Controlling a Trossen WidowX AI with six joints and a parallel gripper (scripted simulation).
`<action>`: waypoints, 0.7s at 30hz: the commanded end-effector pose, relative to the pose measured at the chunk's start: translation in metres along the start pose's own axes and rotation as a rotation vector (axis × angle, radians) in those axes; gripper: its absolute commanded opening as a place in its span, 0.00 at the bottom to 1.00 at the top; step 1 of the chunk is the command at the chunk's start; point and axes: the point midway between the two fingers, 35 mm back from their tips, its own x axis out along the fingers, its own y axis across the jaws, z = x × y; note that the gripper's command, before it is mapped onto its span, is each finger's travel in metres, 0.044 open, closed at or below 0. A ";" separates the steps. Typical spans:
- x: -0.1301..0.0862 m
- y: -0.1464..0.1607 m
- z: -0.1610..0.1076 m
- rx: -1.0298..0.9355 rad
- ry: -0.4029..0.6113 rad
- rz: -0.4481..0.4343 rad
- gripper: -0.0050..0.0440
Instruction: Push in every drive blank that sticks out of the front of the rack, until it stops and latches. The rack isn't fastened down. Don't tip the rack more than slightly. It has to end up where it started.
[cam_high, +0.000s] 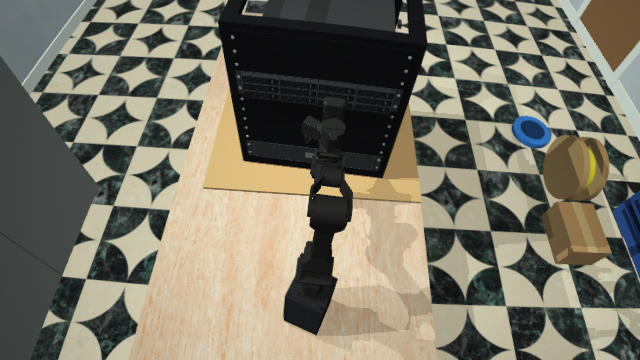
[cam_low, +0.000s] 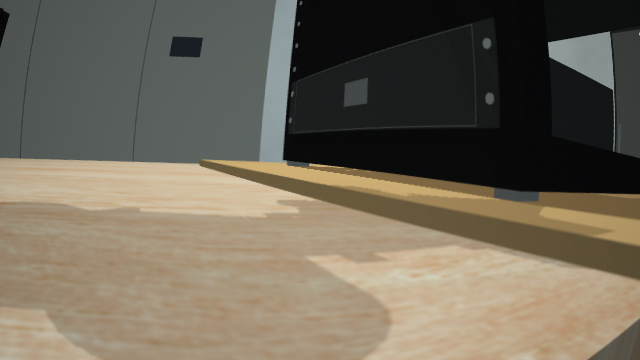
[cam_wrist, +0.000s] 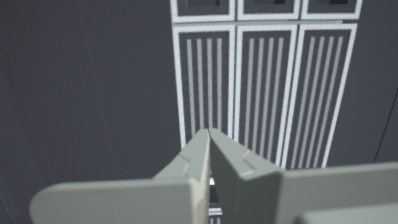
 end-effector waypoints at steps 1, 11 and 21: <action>0.004 -0.007 -0.001 0.005 0.000 -0.018 0.00; 0.007 -0.007 -0.001 0.005 0.000 -0.018 0.00; 0.007 -0.007 -0.001 0.005 0.000 -0.018 0.00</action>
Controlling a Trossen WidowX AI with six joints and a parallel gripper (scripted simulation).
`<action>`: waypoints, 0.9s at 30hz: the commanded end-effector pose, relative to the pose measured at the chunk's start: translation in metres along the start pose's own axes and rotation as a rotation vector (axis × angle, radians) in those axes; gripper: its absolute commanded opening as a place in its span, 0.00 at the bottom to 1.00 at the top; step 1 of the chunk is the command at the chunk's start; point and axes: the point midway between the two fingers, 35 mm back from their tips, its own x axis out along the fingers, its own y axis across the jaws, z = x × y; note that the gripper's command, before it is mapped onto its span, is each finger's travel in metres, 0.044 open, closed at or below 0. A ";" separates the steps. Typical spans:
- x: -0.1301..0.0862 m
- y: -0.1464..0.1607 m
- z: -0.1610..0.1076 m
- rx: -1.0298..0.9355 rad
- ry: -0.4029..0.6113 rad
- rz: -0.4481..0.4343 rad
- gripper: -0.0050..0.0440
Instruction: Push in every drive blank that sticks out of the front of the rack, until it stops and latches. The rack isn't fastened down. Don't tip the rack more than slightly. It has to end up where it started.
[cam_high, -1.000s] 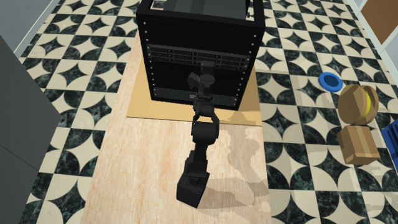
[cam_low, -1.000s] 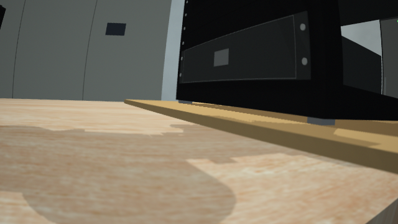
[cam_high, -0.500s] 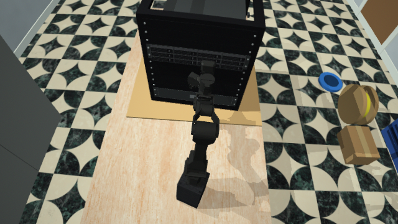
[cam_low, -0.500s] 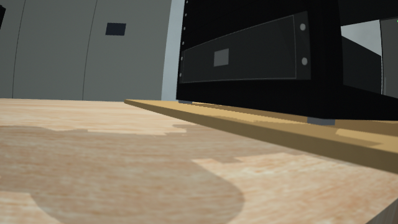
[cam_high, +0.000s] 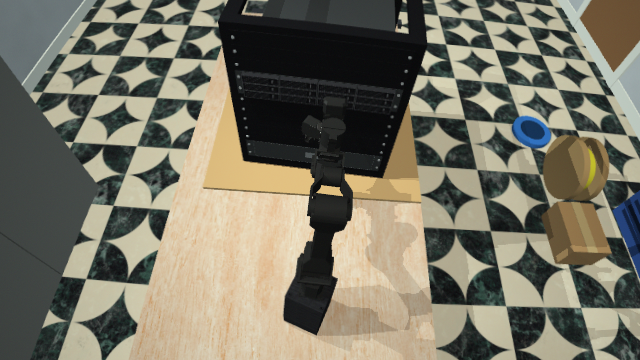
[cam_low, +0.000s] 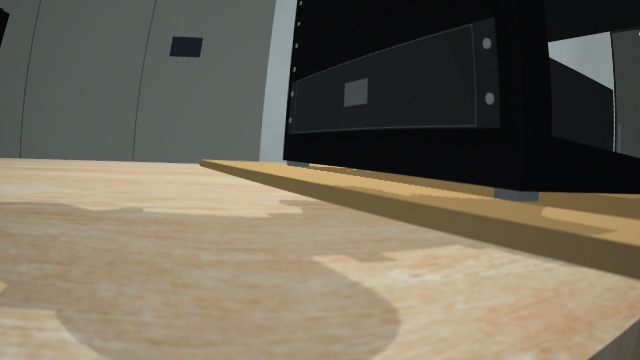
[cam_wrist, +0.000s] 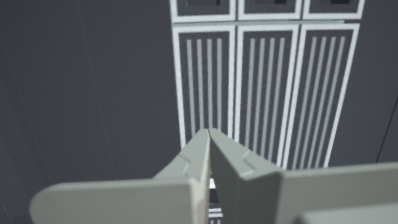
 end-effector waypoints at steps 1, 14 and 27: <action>0.005 -0.007 -0.001 0.005 0.001 -0.018 0.00; -0.013 -0.007 -0.002 0.005 0.001 -0.018 0.00; -0.055 -0.006 -0.002 0.005 0.001 -0.018 0.00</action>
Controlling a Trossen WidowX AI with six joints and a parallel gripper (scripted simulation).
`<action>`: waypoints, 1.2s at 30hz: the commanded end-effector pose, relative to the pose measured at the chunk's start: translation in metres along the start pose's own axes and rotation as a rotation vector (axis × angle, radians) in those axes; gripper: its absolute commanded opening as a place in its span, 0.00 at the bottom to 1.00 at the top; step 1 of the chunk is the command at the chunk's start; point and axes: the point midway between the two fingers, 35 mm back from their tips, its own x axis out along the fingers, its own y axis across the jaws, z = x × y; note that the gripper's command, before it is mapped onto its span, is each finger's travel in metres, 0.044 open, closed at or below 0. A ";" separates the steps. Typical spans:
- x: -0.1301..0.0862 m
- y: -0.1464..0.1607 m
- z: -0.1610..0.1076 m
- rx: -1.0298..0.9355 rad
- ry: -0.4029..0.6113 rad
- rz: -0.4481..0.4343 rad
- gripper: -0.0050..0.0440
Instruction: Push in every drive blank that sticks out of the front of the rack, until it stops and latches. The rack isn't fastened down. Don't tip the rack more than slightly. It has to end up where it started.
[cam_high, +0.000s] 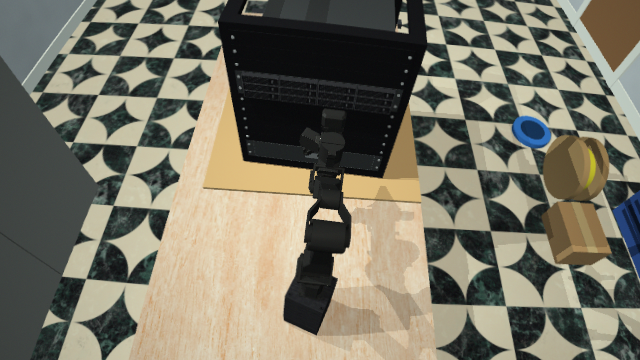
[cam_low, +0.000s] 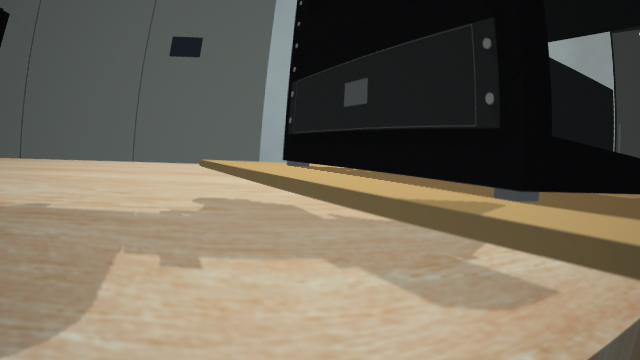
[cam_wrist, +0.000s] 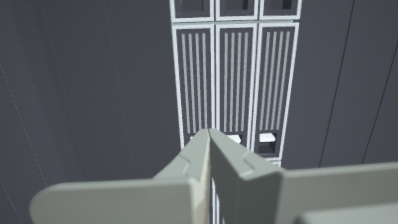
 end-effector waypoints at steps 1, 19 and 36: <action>-0.007 -0.003 0.000 0.005 0.000 -0.008 0.00; -0.009 -0.016 -0.027 0.005 0.000 -0.008 0.00; -0.015 -0.047 -0.092 0.005 0.000 -0.008 0.00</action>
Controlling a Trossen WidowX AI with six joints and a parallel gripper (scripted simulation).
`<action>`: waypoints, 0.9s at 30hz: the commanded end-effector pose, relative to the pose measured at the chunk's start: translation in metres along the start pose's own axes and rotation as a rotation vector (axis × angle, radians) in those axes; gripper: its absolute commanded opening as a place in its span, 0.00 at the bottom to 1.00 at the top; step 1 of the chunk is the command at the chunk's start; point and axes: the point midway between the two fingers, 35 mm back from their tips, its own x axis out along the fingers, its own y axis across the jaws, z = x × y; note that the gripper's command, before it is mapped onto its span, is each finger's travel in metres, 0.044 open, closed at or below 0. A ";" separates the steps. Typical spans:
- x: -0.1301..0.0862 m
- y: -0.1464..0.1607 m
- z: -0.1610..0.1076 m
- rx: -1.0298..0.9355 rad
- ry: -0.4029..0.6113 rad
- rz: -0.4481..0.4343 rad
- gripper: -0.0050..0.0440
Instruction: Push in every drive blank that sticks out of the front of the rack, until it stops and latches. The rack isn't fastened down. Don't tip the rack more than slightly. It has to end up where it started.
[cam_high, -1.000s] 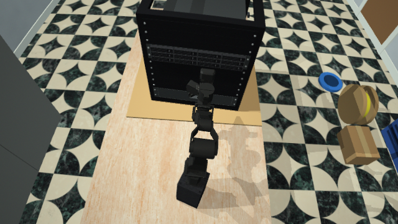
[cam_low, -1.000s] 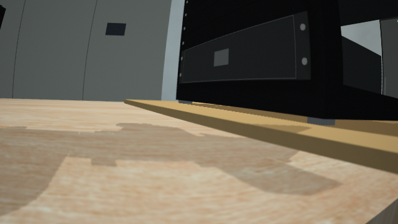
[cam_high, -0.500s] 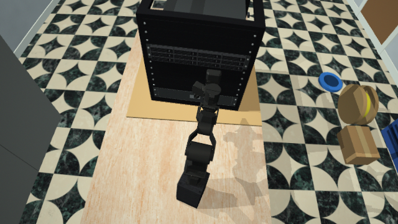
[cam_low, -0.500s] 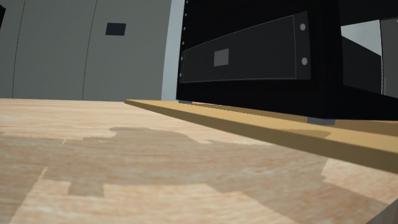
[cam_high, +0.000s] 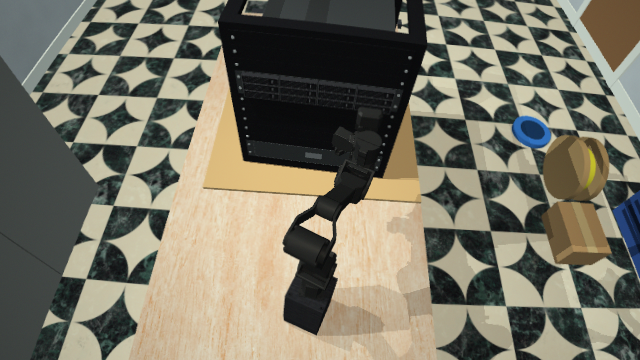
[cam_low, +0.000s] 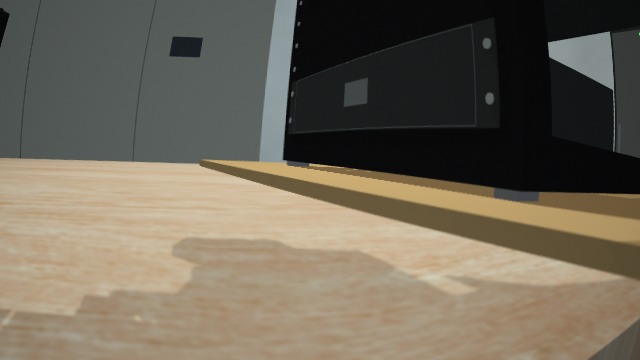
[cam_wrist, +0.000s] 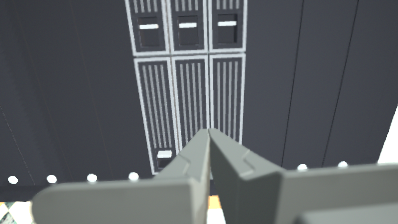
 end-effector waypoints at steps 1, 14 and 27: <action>-0.001 -0.016 -0.007 -0.003 -0.015 -0.024 0.00; 0.000 -0.023 -0.021 -0.003 -0.015 -0.024 0.00; 0.015 -0.023 -0.020 -0.003 -0.015 -0.024 0.00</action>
